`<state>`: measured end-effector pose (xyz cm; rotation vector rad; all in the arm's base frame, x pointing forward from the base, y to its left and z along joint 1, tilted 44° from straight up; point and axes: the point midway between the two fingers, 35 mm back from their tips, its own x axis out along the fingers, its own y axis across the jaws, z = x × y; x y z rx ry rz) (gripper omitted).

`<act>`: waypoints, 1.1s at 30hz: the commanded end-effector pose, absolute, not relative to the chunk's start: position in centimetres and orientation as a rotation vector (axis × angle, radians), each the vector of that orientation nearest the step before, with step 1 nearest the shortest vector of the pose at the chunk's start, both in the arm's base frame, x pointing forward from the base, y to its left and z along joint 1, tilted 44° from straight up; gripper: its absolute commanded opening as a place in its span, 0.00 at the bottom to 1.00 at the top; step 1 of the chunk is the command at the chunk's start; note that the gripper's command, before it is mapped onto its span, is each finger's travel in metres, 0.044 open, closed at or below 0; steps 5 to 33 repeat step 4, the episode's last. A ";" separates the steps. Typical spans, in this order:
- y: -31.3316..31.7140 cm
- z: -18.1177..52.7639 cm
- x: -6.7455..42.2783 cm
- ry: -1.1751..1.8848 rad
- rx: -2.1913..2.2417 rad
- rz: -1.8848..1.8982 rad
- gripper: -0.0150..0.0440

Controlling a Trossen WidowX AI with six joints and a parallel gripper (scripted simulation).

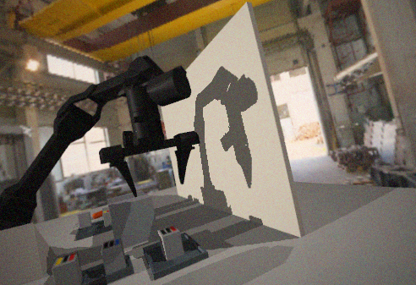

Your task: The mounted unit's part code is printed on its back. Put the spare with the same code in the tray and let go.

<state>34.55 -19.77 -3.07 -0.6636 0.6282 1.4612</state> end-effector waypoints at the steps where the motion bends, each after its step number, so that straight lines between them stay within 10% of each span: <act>1: -19.8 -3.1 34.6 0.629 -0.663 1.459 1.00; 33: -19.8 -3.1 34.6 0.629 -0.663 1.459 1.00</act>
